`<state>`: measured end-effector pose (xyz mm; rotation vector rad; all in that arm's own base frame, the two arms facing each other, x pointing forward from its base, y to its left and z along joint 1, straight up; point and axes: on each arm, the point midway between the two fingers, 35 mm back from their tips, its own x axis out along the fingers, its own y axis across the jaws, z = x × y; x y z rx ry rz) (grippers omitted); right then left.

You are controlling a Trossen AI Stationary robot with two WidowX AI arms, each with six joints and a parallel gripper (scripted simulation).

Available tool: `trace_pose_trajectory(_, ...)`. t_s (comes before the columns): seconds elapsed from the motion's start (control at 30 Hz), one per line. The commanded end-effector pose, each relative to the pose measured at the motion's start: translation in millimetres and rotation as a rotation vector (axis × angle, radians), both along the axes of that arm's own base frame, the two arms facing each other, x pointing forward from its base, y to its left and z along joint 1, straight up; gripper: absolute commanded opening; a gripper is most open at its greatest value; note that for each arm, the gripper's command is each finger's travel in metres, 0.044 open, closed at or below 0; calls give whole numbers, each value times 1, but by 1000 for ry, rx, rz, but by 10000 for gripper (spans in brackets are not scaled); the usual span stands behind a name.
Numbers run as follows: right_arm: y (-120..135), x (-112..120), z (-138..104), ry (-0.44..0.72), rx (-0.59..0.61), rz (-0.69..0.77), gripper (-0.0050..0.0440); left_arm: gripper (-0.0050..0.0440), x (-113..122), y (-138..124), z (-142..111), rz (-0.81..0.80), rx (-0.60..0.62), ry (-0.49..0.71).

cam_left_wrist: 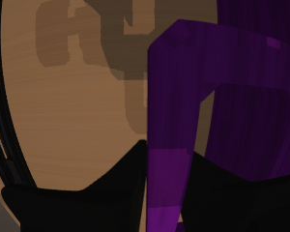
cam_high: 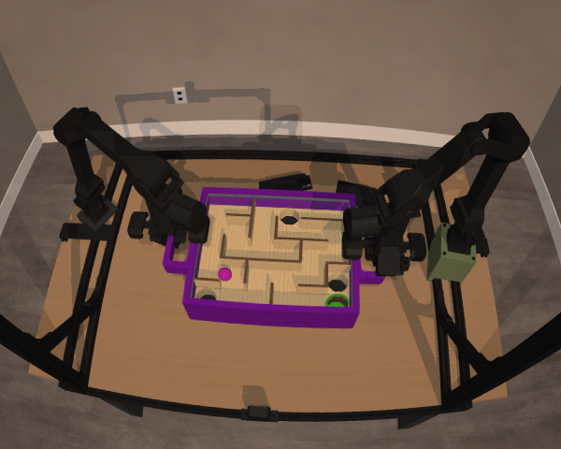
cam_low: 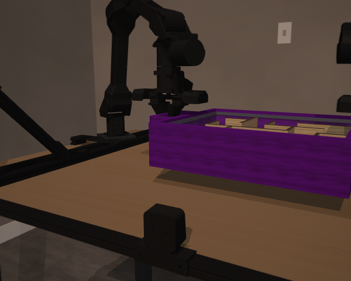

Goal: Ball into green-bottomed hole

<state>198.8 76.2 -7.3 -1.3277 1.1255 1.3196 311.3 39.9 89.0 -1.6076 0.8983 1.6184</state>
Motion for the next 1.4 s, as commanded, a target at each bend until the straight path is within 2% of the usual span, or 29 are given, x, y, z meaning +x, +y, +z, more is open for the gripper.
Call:
trace_pose_trajectory(0.0,0,0,0,0,11,0,20,20,0,0,2,1,-8,-8)
trace_pose_trajectory(0.27,0,0,1,3,11,0,20,20,-1,0,1,1,-7,-11)
trace_pose_trajectory(0.53,2,0,1,-1,-43,0,20,20,0,-2,1,0,42,14)
trace_pose_trajectory(0.87,0,0,2,6,5,0,20,20,-1,0,1,1,0,-11)
trace_pose_trajectory(1.37,0,0,1,0,-1,0,20,20,0,0,2,1,3,-3)
